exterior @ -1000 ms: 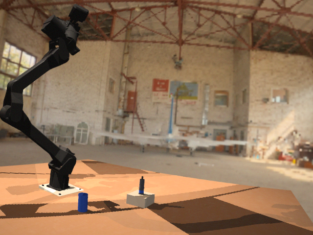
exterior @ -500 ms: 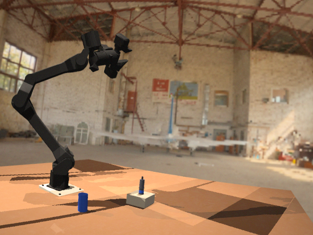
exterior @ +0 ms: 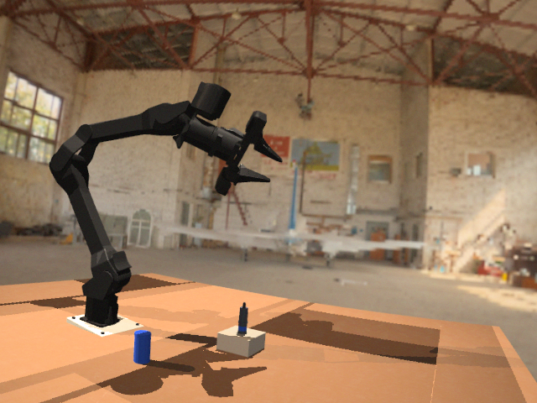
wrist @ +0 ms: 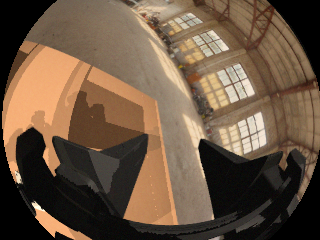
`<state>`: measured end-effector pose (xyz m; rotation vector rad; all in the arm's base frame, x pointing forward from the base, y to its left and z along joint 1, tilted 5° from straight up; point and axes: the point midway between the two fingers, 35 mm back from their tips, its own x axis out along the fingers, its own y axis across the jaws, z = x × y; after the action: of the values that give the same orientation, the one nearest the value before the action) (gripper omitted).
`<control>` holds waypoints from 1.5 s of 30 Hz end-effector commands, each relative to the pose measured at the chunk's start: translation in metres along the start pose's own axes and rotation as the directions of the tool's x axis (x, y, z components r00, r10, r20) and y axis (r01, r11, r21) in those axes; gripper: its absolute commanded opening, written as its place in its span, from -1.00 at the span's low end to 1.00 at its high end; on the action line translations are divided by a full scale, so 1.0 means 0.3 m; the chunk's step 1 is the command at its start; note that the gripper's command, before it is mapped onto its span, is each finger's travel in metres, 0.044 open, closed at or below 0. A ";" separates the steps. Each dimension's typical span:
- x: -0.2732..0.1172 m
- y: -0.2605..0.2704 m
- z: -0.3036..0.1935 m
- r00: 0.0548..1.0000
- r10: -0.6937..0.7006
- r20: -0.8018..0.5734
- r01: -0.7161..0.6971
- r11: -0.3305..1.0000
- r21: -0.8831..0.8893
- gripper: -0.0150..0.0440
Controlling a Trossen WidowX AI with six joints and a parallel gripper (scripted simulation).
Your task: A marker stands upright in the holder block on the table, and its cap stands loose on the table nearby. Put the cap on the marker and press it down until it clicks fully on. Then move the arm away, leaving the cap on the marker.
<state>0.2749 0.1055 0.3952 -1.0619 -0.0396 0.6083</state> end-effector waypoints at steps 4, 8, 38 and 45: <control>0.007 0.106 -0.376 0.912 0.173 -0.372 -0.170 0.985 0.042 0.33; -0.057 0.189 -0.572 0.791 0.306 -0.529 -0.282 0.951 0.128 0.33; -0.392 0.630 -0.975 0.319 0.770 -0.552 -0.520 0.629 0.578 0.33; -0.380 0.656 -0.991 0.319 0.770 -0.552 -0.520 0.629 0.578 0.33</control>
<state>0.1850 -0.1221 0.1165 -0.9309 1.3140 0.8109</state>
